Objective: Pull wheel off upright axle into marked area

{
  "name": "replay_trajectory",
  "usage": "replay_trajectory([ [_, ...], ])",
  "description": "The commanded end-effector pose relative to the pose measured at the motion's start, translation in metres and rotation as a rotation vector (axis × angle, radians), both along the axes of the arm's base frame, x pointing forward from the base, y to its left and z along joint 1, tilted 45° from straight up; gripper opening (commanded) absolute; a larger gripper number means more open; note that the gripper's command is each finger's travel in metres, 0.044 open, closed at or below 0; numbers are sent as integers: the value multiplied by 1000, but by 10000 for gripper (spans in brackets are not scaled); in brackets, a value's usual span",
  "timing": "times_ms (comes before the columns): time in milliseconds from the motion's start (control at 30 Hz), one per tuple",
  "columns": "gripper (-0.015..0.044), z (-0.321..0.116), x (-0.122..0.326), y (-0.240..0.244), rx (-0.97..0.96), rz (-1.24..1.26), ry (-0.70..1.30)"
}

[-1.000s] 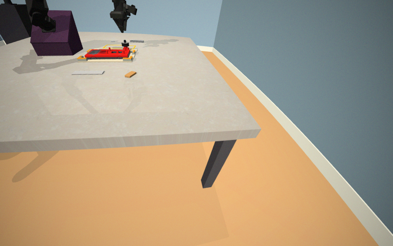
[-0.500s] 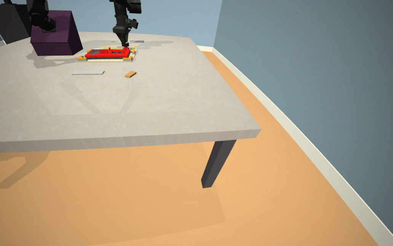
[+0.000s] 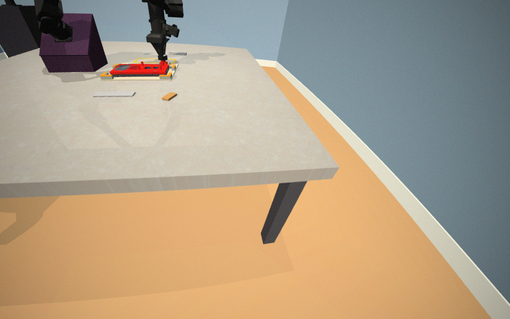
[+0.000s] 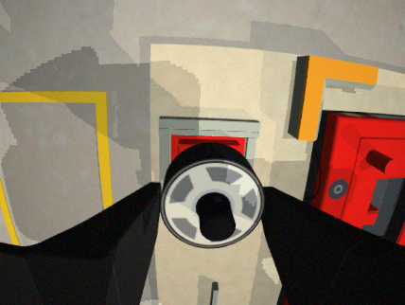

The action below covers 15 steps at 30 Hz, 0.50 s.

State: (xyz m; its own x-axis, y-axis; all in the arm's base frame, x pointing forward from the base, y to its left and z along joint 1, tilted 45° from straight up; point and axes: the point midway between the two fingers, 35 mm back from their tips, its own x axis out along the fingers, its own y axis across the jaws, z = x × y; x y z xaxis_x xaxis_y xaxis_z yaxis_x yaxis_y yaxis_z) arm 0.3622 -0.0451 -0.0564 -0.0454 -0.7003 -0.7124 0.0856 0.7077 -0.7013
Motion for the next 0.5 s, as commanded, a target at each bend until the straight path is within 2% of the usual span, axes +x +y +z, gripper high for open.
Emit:
replay_trajectory([
  [0,10,1,0,0,0,-1,0],
  [467,0,4,0,4,0,-1,1],
])
